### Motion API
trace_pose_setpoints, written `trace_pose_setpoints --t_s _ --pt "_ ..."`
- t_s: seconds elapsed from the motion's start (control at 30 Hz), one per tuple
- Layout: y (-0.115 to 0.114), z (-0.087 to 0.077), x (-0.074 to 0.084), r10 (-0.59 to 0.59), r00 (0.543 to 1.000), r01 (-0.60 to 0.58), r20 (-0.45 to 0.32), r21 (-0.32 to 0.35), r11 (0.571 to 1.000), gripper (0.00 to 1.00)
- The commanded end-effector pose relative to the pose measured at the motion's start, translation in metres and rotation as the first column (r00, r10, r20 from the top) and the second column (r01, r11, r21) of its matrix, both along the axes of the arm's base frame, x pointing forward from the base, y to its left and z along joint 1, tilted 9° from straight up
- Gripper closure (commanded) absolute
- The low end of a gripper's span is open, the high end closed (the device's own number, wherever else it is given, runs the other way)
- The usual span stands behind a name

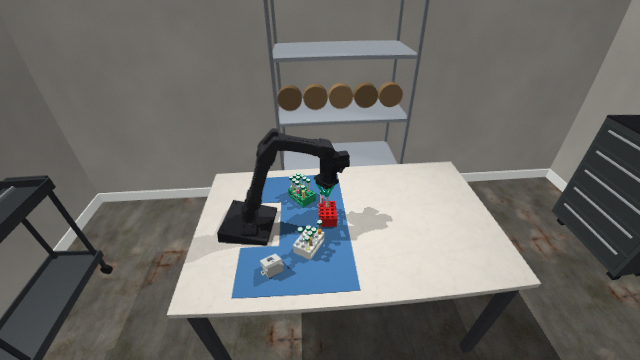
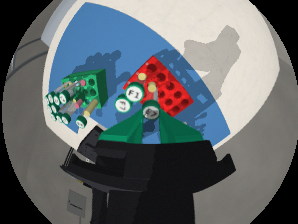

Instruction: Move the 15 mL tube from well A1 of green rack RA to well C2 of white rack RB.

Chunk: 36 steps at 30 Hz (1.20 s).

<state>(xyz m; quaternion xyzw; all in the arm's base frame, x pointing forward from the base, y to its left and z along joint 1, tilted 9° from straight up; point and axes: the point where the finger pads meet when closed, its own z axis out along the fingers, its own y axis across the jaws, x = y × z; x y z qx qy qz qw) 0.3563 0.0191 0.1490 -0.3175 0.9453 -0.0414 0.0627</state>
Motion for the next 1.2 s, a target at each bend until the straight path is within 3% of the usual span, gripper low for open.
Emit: trace_pose_setpoints --t_s 0.0,1.13,1.17 --pt "-0.0001 0.0034 0.0042 0.0 1.0 0.0 0.025 0.001 1.0 1.0" --pt "-0.0005 -0.0045 0.0052 0.0 1.0 0.0 0.025 0.001 1.0 1.0" --pt "-0.0005 -0.0045 0.0052 0.0 1.0 0.0 0.025 0.001 1.0 0.76"
